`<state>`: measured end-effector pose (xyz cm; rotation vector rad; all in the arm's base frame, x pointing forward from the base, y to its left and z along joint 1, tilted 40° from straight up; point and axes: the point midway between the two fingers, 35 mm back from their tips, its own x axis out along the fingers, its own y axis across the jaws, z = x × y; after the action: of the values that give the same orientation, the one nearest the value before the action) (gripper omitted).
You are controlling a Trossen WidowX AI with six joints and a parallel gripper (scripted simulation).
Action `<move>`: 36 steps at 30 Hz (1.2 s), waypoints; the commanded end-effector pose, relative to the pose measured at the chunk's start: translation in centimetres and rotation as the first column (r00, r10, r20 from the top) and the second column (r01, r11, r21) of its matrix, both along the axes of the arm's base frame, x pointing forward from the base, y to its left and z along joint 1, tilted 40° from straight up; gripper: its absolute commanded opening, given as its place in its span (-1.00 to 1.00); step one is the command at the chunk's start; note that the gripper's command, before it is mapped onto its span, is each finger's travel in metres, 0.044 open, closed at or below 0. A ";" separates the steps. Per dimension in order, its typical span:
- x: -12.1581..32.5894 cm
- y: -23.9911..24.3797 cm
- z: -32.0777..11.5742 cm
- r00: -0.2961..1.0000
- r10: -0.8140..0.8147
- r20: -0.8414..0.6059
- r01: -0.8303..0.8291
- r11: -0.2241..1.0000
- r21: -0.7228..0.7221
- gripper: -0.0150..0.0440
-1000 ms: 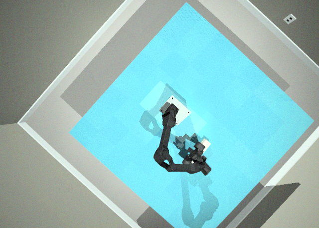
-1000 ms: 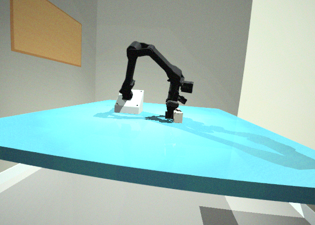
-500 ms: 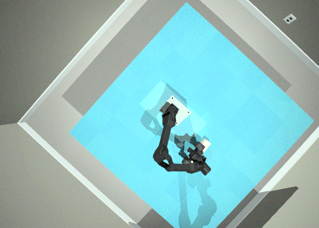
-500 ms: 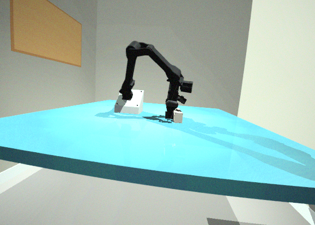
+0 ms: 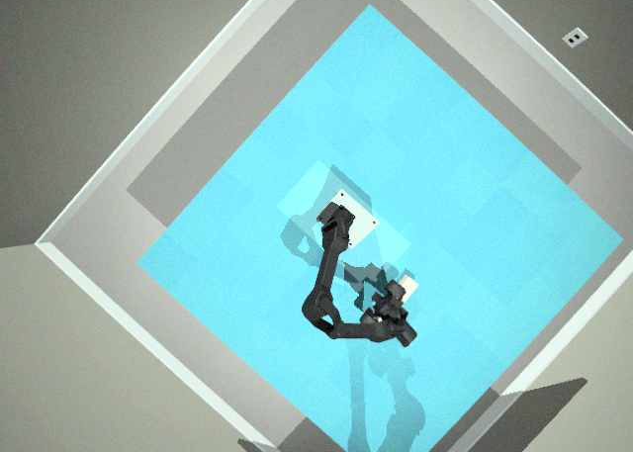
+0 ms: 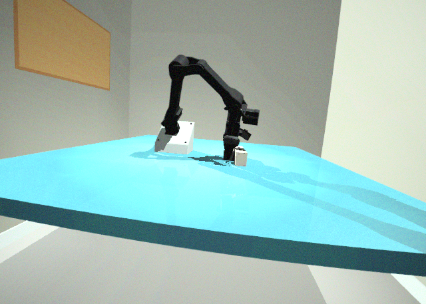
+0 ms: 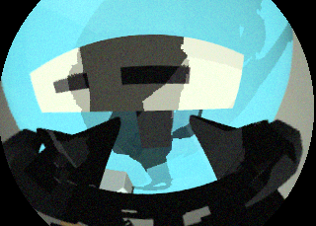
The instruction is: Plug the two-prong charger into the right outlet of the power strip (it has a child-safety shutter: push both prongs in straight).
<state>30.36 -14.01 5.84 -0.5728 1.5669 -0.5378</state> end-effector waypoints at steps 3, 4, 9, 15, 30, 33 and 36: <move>-0.3 0.0 0.0 1.000 0.006 -0.002 -0.006 1.000 -0.001 1.00; -0.3 0.0 0.0 1.000 0.006 -0.001 -0.006 1.000 -0.001 1.00; -0.5 0.0 0.0 1.000 0.006 0.002 -0.006 1.000 -0.002 1.00; -0.6 0.0 0.0 1.000 0.007 0.004 -0.007 1.000 -0.002 1.00; -2.3 -0.2 0.1 1.000 0.007 0.003 -0.007 1.000 -0.002 1.00; -2.6 -0.2 0.1 1.000 0.007 0.002 -0.007 1.000 -0.002 1.00; -3.0 -0.2 0.1 1.000 0.007 0.002 -0.007 1.000 -0.002 1.00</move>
<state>27.82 -14.21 5.97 -0.5735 1.5596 -0.5397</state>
